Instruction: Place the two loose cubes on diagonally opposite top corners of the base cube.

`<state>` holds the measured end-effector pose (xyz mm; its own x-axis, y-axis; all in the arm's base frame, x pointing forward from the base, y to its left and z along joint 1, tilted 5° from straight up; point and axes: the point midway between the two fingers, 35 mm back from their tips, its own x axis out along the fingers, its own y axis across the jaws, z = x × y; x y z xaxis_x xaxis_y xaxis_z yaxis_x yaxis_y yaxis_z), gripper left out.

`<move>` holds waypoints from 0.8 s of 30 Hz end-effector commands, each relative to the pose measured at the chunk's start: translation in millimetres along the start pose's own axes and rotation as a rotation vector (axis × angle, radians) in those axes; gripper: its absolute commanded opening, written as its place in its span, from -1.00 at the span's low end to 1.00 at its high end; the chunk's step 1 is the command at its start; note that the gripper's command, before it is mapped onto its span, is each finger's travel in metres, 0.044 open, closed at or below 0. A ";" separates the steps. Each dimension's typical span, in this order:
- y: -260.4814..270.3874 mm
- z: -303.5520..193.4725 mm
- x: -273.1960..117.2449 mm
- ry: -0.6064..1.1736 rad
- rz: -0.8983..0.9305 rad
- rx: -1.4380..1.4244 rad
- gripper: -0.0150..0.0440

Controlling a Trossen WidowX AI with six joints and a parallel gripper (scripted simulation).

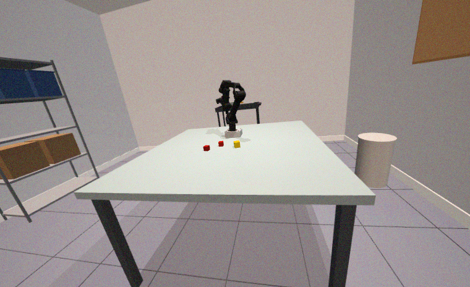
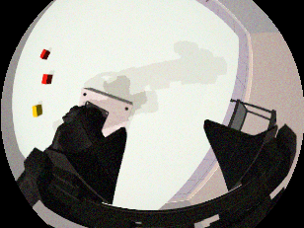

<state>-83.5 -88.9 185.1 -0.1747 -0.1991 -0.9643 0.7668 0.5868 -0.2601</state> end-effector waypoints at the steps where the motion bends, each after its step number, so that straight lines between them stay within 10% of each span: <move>1: -0.4 0.6 0.0 -0.001 0.001 -0.002 0.78; 5: -8.0 13.6 0.7 -0.020 0.017 -0.041 0.42; 24: -19.1 112.9 7.0 -0.095 0.114 -0.261 0.41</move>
<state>-44.6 -173.2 189.8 -0.0467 -0.1974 -0.9792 0.6192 0.7635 -0.1834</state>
